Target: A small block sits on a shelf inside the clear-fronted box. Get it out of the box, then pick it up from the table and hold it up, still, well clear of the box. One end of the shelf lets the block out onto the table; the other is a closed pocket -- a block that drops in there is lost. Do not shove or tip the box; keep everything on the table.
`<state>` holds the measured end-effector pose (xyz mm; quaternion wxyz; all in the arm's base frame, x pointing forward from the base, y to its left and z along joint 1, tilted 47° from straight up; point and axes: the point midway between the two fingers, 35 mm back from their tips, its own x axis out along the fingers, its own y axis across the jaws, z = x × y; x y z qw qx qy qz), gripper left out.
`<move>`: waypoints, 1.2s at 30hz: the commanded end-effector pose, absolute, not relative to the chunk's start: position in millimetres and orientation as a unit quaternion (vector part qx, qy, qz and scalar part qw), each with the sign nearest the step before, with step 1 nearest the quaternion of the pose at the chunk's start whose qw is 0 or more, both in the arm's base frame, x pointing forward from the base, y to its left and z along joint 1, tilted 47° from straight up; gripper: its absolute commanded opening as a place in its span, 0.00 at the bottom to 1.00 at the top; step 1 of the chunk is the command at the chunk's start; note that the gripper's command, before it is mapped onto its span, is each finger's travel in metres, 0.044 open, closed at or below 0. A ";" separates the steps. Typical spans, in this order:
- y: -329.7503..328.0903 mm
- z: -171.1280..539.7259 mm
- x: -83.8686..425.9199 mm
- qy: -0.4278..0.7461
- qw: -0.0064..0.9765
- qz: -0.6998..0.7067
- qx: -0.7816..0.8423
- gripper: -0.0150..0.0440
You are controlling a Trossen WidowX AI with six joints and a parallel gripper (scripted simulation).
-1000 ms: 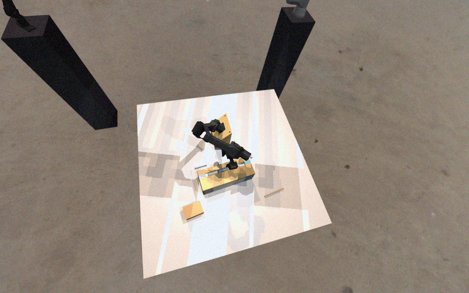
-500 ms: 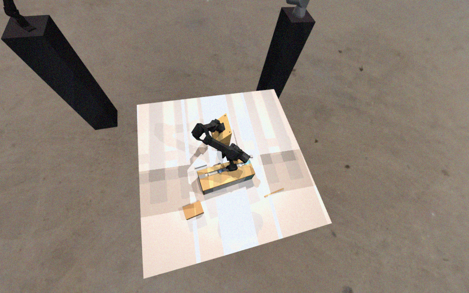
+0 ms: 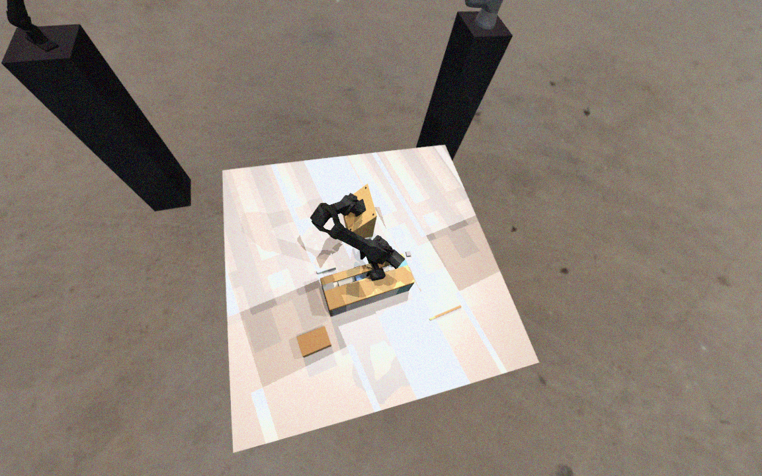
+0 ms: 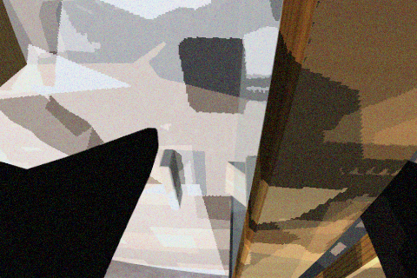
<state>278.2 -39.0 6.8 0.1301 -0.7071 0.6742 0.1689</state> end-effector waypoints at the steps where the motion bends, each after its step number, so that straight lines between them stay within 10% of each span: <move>1: -45.3 3.3 276.6 0.676 0.125 0.169 -0.706 0.93; 36: -82.6 47.1 282.6 0.675 0.128 0.168 -0.707 0.93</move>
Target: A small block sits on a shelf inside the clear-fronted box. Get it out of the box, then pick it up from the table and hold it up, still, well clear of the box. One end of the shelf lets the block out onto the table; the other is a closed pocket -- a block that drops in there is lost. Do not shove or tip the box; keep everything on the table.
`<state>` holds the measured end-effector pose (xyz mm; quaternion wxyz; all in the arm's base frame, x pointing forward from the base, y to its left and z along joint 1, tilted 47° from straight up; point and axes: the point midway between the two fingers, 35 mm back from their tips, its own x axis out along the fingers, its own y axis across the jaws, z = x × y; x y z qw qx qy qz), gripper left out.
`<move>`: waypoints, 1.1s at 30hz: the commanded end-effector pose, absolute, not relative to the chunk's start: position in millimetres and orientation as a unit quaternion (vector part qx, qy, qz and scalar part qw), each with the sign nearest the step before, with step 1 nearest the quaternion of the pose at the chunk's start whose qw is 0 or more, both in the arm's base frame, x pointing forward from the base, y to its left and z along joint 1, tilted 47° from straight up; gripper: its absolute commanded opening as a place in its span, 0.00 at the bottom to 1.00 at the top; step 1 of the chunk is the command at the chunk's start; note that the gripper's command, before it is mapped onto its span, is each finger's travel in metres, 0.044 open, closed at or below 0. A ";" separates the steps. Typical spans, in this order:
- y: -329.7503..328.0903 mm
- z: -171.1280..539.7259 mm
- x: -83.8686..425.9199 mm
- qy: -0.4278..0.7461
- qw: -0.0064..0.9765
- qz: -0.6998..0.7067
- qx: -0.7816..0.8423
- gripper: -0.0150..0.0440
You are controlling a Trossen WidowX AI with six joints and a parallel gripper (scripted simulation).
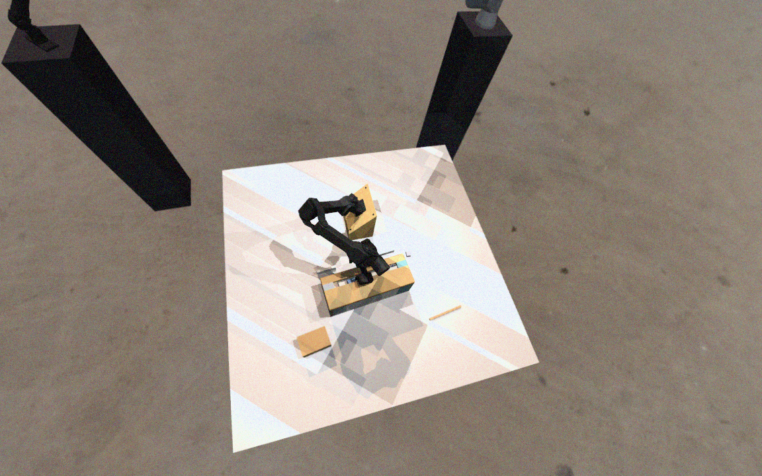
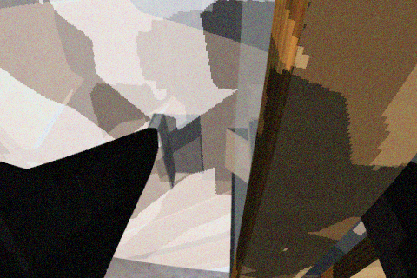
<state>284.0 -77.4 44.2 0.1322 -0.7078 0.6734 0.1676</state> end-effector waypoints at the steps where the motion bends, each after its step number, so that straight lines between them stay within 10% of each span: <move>1: -84.0 48.5 282.7 0.675 0.128 0.168 -0.707 0.93; 33: -125.7 93.0 287.5 0.675 0.127 0.167 -0.707 0.93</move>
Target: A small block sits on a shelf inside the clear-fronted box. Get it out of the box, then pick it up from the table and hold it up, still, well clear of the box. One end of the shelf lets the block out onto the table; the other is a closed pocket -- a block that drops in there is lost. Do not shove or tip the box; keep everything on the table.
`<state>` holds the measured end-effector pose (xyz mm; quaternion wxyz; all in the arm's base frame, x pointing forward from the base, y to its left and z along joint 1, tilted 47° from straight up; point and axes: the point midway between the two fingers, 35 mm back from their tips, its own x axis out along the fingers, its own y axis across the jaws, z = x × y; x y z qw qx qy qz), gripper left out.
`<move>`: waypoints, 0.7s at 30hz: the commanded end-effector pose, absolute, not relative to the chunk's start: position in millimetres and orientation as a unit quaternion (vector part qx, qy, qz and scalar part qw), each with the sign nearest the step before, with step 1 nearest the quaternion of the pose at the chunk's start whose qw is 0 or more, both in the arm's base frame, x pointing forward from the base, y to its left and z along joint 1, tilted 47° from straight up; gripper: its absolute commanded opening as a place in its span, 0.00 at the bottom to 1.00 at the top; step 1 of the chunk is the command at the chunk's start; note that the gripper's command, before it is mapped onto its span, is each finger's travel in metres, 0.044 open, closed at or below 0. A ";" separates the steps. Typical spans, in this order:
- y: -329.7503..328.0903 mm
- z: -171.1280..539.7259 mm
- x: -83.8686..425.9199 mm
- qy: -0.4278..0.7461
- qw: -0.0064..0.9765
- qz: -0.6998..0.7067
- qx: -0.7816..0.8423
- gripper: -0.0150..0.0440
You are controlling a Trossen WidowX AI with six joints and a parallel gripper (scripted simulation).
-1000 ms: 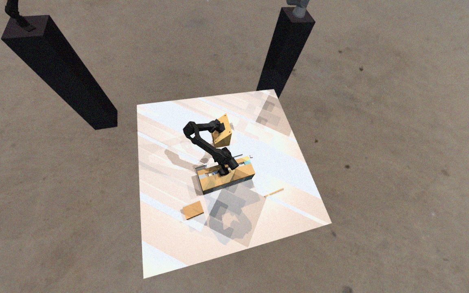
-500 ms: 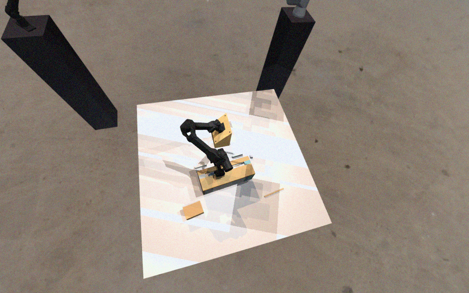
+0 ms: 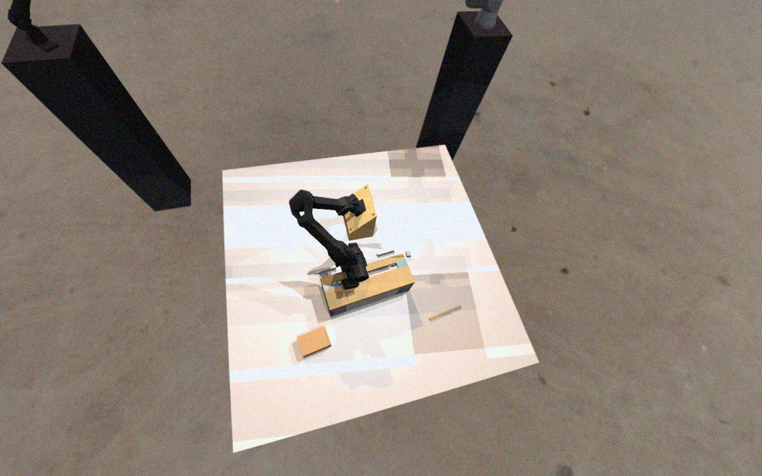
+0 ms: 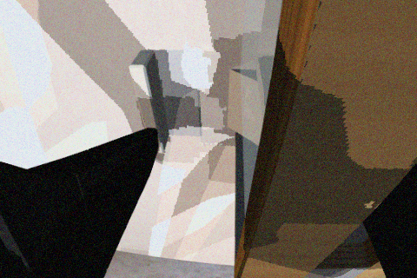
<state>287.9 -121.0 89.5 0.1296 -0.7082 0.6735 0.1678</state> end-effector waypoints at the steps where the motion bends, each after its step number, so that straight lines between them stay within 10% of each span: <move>1: -127.0 94.3 287.6 0.675 0.127 0.167 -0.707 0.93; 21: -84.6 138.3 291.4 0.661 0.128 0.173 -0.719 0.84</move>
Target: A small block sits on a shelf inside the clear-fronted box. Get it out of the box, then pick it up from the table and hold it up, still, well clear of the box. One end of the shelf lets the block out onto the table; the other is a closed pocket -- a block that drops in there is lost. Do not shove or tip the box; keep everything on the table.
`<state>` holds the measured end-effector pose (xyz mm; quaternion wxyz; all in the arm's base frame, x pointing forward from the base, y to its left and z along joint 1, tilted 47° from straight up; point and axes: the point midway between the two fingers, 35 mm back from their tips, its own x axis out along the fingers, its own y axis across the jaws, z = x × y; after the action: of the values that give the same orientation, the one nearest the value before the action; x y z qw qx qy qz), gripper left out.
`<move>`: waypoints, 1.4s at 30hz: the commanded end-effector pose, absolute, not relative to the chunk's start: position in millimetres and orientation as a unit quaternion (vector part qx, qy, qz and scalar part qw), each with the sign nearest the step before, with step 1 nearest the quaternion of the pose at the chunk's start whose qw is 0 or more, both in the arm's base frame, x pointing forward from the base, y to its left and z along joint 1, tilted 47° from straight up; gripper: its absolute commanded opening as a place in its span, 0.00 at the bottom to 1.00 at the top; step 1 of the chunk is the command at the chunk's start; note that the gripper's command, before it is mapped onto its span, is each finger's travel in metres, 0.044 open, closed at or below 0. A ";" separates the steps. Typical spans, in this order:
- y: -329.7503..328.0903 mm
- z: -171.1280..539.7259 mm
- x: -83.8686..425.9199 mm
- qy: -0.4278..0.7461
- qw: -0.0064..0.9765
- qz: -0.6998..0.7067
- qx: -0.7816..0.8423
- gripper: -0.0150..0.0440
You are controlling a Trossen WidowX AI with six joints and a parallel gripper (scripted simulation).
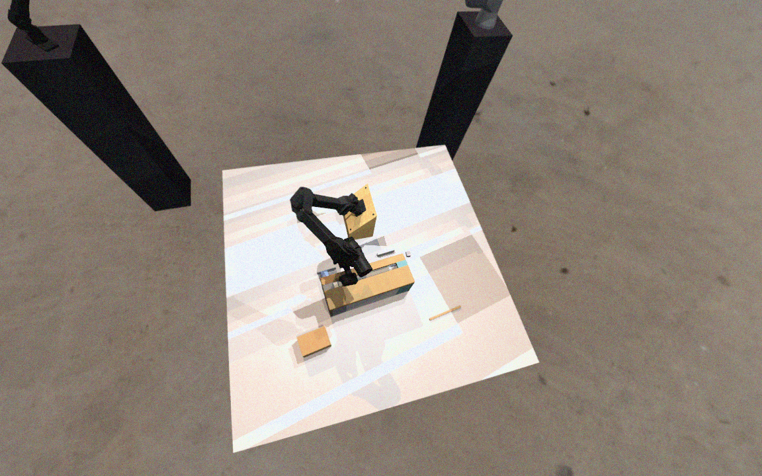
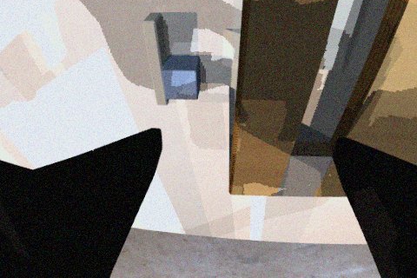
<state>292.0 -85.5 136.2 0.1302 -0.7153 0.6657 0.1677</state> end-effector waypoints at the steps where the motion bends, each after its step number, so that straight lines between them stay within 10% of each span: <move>1: -81.0 143.3 291.8 0.652 0.142 0.167 -0.726 0.80; 23: -105.1 161.7 264.8 0.462 0.758 -0.451 -0.090 0.74; 42: -116.9 185.6 249.0 -0.063 0.515 -0.564 0.642 0.74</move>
<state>260.5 -109.7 181.7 -0.7301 -0.3232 -0.1866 0.5724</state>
